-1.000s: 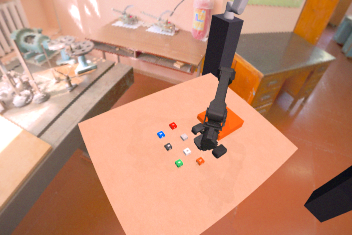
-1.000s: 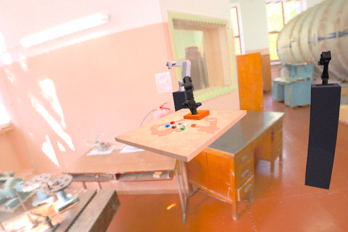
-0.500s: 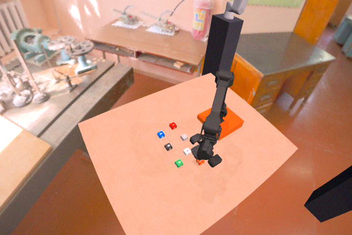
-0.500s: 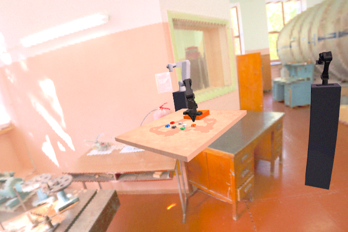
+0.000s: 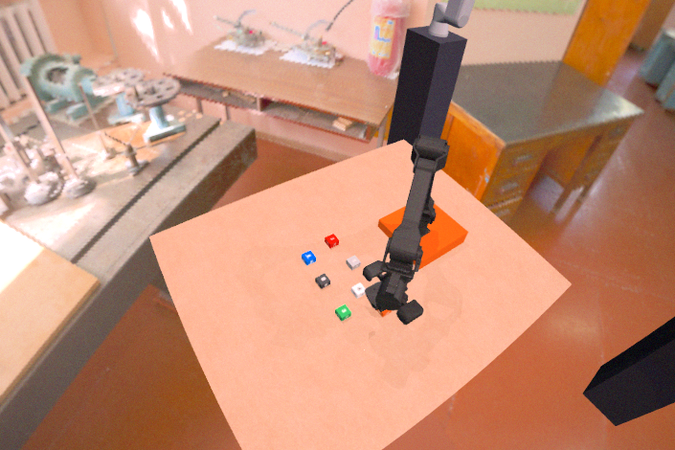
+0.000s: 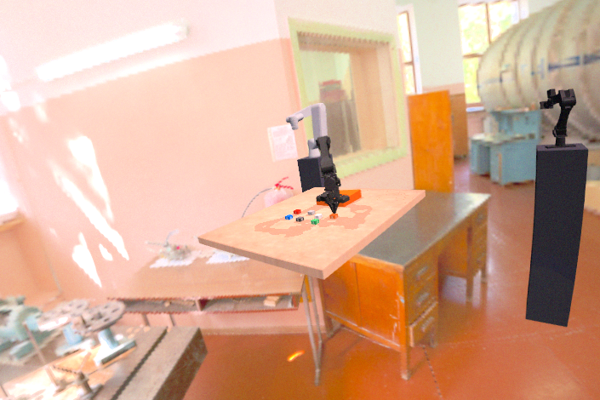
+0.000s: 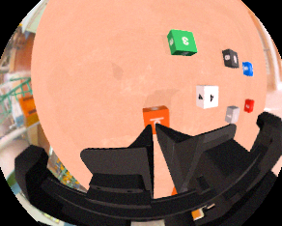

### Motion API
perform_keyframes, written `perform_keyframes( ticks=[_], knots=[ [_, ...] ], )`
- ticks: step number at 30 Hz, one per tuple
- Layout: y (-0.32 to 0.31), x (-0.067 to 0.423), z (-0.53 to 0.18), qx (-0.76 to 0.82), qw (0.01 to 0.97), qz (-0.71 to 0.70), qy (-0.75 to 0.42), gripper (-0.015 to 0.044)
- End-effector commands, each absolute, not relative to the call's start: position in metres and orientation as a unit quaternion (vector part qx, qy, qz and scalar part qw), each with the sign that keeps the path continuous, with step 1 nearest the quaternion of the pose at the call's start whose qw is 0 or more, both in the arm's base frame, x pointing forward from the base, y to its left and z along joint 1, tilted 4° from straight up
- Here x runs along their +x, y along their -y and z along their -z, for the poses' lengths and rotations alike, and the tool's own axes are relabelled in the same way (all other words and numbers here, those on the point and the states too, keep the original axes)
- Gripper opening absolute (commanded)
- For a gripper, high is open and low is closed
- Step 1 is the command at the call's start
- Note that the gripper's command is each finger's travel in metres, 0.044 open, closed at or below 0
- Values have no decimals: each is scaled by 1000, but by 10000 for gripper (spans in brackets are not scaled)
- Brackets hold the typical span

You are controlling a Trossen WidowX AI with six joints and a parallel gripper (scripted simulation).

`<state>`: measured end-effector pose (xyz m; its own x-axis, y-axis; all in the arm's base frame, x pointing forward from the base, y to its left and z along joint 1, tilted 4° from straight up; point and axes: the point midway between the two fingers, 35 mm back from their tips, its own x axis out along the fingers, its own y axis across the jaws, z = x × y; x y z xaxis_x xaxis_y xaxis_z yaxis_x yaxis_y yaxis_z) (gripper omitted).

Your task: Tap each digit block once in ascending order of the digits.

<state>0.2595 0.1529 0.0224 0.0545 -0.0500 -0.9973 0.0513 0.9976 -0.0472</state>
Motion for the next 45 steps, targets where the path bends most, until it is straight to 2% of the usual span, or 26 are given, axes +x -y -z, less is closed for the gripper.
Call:
perform_keyframes(
  ticks=[1,8,11,16,22,27,35,40,45],
  knots=[
    [-152,259,-16,-3,726,34,-687,20],
    [-151,259,-12,-3,726,34,-687,20],
    [-153,258,-39,-2,726,34,-687,20],
    [-154,258,-45,-3,726,34,-687,20],
    [-158,254,-120,-3,726,34,-687,20],
    [-156,255,-123,-3,726,34,-687,20],
    [-64,314,-132,-4,727,35,-686,20],
    [10,334,-138,-7,728,38,-684,20],
    [21,336,-139,-8,728,39,-684,20]
  ],
)
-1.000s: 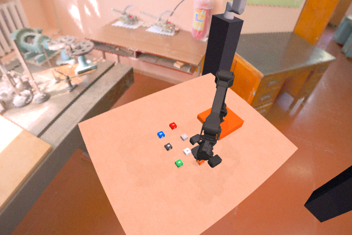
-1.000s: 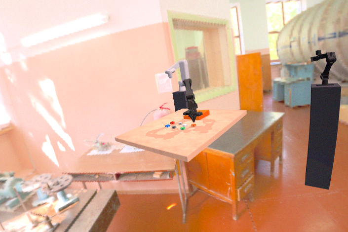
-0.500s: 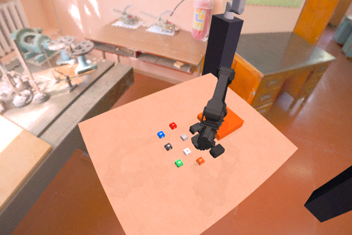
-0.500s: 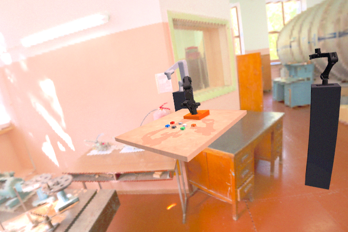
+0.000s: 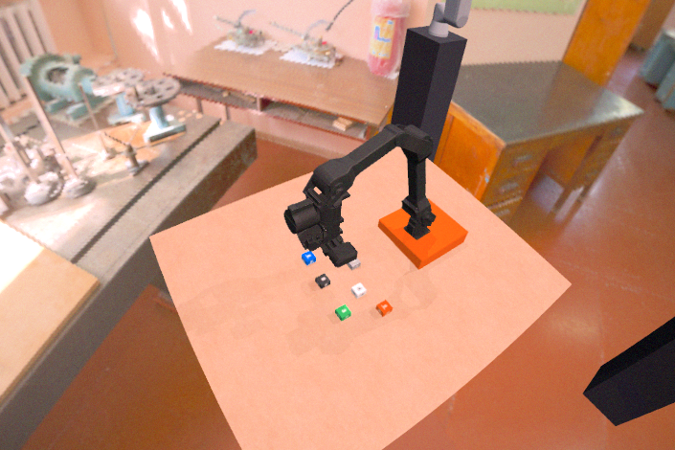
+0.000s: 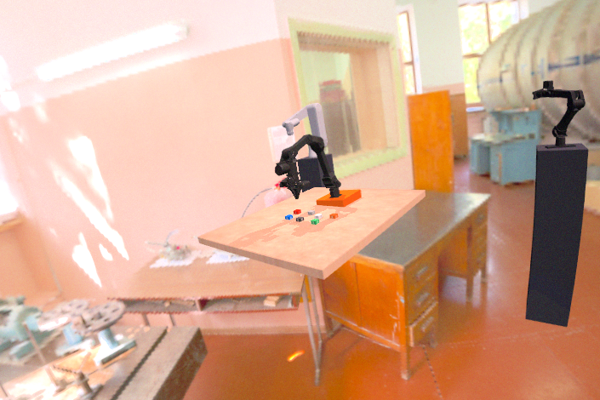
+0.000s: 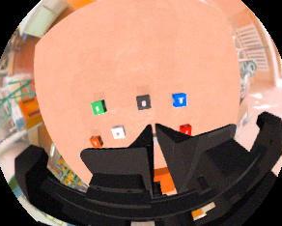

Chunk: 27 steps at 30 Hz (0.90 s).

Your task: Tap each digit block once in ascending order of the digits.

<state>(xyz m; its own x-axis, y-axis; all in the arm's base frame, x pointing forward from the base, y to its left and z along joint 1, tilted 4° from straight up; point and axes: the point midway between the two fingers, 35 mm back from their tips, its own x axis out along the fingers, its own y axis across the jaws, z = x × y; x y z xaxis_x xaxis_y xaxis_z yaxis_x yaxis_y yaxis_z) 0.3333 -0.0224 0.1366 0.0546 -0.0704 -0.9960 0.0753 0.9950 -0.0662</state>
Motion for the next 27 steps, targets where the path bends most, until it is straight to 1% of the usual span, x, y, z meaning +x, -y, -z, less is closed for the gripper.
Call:
perform_keyframes(
  ticks=[1,4,9,27],
  knots=[
    [21,336,-139,-8,728,39,-684,20],
    [21,338,-128,-8,728,39,-684,20],
    [26,340,-61,-8,728,39,-684,20],
    [27,341,-43,-8,728,39,-684,20]
  ],
)
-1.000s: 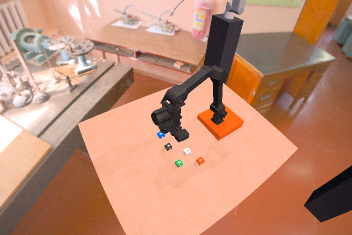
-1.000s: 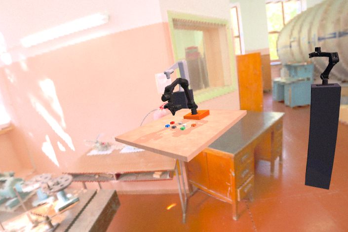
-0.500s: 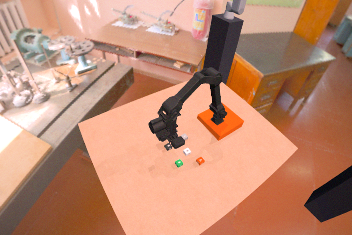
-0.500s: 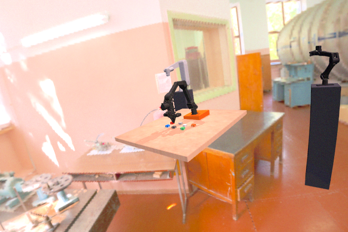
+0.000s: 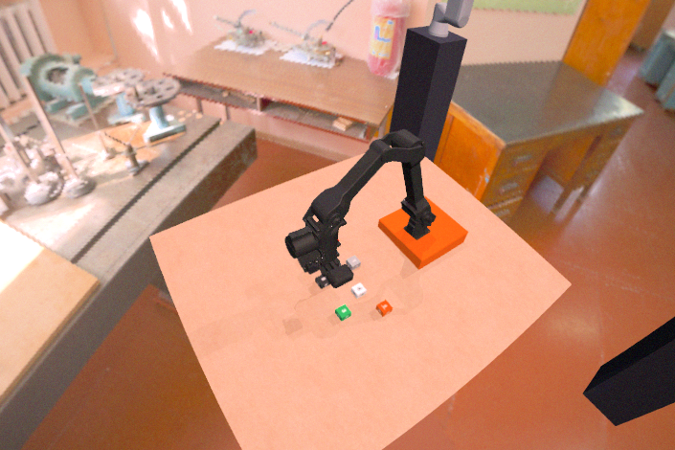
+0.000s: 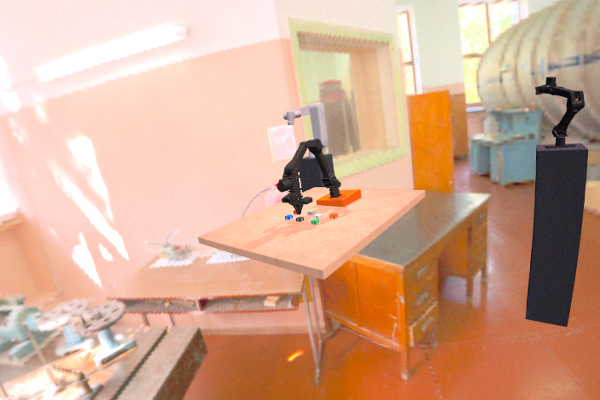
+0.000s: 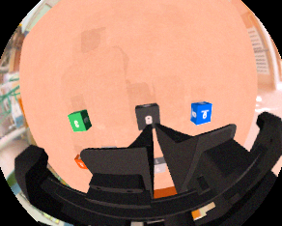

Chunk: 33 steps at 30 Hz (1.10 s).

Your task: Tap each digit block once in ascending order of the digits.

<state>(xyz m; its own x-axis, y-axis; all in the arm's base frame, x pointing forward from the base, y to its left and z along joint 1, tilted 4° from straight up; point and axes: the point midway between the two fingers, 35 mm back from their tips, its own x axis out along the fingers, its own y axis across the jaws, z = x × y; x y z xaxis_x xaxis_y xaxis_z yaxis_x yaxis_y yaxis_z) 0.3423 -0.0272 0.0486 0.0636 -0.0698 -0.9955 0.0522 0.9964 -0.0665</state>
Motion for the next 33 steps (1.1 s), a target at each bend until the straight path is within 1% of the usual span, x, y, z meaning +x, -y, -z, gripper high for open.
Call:
perform_keyframes(
  ticks=[1,14,17,23,29,33],
  knots=[
    [27,342,-42,-8,728,39,-684,20],
    [28,342,-28,-8,728,39,-684,20],
    [26,341,-55,-8,728,39,-684,20],
    [26,340,-61,-8,728,39,-684,20],
    [21,336,-136,-8,728,39,-684,20],
    [21,336,-139,-8,728,39,-684,20]
  ],
)
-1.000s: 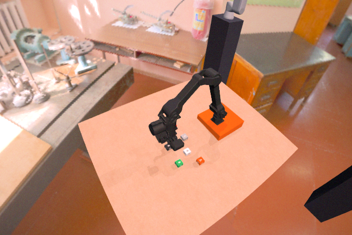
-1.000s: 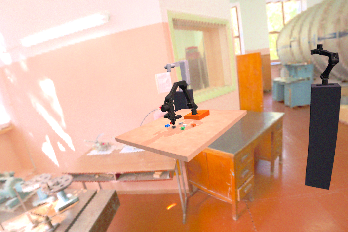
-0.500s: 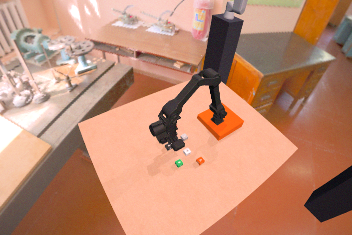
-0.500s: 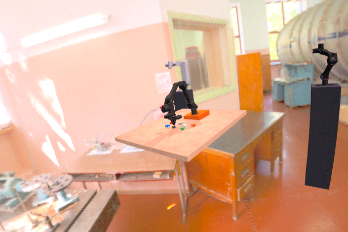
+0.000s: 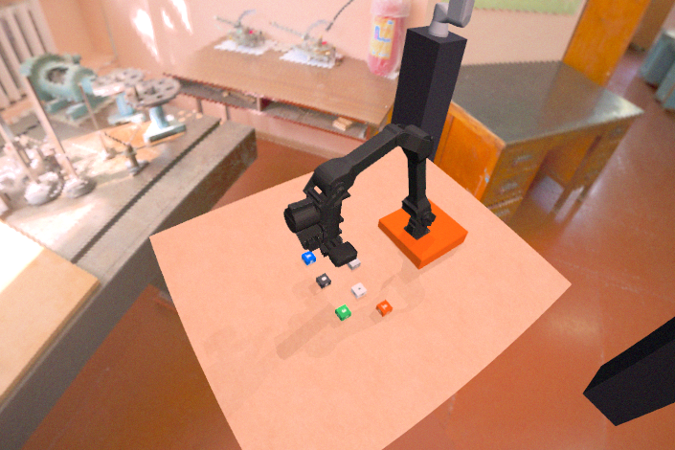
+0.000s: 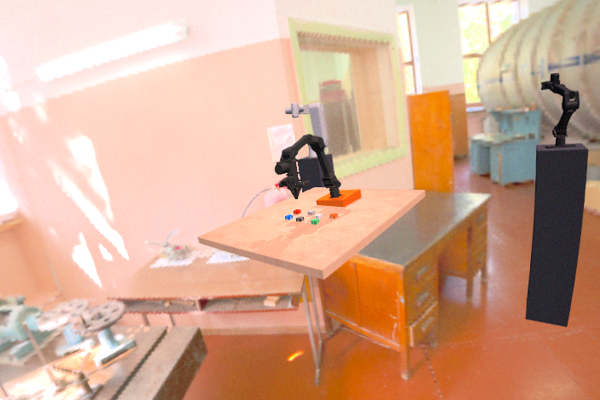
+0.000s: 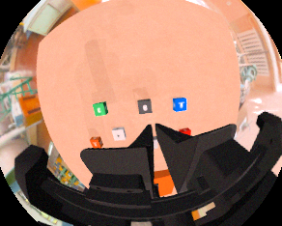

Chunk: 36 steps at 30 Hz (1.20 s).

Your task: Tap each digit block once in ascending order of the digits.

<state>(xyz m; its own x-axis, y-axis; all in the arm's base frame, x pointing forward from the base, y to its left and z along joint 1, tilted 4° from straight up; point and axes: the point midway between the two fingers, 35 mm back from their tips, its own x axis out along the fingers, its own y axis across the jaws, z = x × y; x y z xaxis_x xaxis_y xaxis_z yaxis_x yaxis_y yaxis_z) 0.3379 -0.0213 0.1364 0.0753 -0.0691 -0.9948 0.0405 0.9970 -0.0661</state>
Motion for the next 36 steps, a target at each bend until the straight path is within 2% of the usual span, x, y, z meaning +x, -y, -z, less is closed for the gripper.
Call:
perform_keyframes(
  ticks=[1,8,14,20,36],
  knots=[
    [23,336,-139,-8,728,39,-684,20],
    [99,329,-144,-10,728,41,-684,20],
    [99,330,-142,-10,728,41,-684,20],
    [105,334,-66,-10,728,41,-684,20],
    [106,335,-52,-10,728,41,-684,20]
  ],
)
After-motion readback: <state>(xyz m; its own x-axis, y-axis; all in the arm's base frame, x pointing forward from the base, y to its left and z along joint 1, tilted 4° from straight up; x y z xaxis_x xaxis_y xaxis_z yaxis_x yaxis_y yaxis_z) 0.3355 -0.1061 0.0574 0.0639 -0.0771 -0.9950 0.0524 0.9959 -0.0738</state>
